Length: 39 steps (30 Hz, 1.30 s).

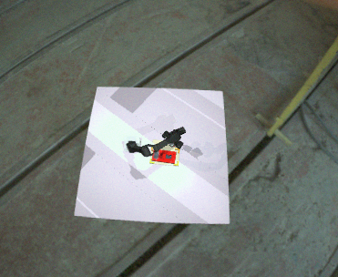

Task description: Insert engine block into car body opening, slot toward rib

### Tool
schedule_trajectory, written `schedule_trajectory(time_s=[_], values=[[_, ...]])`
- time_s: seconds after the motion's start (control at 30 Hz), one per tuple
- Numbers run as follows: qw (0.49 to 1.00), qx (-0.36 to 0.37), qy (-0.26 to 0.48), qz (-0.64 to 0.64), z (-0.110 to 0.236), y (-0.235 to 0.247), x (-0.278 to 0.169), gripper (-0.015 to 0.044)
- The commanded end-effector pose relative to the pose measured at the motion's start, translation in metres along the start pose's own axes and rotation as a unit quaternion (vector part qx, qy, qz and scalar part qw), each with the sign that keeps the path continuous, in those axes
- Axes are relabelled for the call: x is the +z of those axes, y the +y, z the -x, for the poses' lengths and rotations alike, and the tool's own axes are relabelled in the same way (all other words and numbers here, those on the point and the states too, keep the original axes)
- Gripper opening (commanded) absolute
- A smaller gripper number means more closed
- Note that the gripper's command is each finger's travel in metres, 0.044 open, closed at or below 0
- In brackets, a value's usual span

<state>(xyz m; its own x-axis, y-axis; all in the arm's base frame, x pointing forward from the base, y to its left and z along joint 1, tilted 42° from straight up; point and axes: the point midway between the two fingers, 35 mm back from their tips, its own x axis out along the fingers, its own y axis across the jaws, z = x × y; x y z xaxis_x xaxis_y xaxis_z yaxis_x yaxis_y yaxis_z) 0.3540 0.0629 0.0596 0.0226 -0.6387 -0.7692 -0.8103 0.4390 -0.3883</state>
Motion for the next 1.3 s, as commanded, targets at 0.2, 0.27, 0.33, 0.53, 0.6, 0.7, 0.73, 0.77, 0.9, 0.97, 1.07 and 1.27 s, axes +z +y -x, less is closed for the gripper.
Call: schedule_trajectory(time_s=[0.2, 0.27, 0.33, 0.53, 0.6, 0.7, 0.73, 0.77, 0.9, 0.97, 1.07, 1.27], values=[[0.983, -0.005, 0.002, -0.182, -0.012, -0.016, -0.030, 0.0000], [0.977, -0.006, 0.002, -0.215, -0.014, -0.018, -0.035, 0.0000], [0.969, -0.006, 0.003, -0.247, -0.016, -0.020, -0.041, 0.0000], [0.940, -0.009, 0.004, -0.342, -0.023, -0.026, -0.058, 0.0000], [0.928, -0.010, 0.005, -0.373, -0.025, -0.028, -0.064, 0.0000], [0.908, -0.012, 0.006, -0.419, -0.028, -0.030, -0.073, 0.0000], [0.901, -0.012, 0.006, -0.434, -0.029, -0.031, -0.075, 0.0000], [0.894, -0.013, 0.006, -0.448, -0.030, -0.032, -0.078, 0.0000], [0.870, -0.015, 0.007, -0.492, -0.034, -0.034, -0.090, 0.0000], [0.866, -0.015, 0.007, -0.499, -0.034, -0.035, -0.092, 0.0000], [0.861, -0.015, 0.007, -0.508, -0.034, -0.035, -0.092, 0.0079], [0.850, -0.015, 0.007, -0.527, -0.034, -0.035, -0.092, 0.0160]])
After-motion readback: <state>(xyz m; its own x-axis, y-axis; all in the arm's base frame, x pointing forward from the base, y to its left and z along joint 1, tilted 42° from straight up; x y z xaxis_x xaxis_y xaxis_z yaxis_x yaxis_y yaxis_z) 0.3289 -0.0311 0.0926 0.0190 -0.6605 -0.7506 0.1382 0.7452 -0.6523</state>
